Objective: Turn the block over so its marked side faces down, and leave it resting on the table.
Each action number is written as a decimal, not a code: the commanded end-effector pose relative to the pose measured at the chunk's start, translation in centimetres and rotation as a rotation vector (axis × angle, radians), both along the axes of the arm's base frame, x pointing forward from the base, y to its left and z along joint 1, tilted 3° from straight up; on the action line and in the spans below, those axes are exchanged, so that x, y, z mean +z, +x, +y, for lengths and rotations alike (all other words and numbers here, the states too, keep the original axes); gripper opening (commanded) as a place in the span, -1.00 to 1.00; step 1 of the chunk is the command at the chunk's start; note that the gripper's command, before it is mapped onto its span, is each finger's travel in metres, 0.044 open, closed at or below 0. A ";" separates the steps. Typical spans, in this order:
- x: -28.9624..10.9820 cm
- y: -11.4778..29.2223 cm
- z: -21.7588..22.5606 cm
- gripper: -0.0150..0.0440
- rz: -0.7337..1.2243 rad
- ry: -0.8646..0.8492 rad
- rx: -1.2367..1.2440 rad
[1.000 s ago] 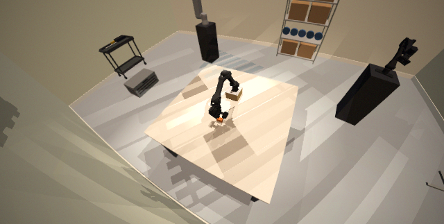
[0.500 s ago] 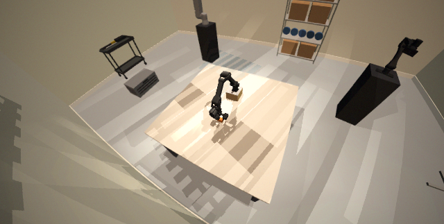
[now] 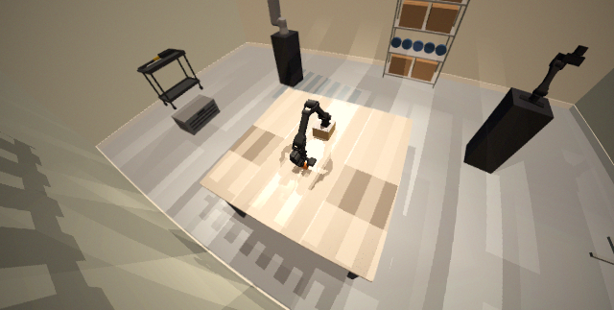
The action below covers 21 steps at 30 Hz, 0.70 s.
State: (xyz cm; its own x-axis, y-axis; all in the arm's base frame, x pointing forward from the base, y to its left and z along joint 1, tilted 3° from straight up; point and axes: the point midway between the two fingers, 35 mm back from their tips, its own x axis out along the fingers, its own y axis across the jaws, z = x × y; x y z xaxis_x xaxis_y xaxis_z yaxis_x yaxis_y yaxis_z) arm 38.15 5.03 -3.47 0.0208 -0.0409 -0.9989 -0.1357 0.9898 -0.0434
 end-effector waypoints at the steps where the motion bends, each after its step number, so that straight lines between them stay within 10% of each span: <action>1: -0.2 -0.1 0.0 0.38 0.004 0.000 0.003; 21: 0.9 -0.1 0.0 -0.28 0.004 0.000 0.003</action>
State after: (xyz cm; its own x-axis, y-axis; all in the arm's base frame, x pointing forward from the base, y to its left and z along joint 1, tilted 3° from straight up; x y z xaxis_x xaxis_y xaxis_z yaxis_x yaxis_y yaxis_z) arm 38.08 5.02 -3.39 0.0195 -0.0409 -0.9990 -0.1357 0.9898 -0.0431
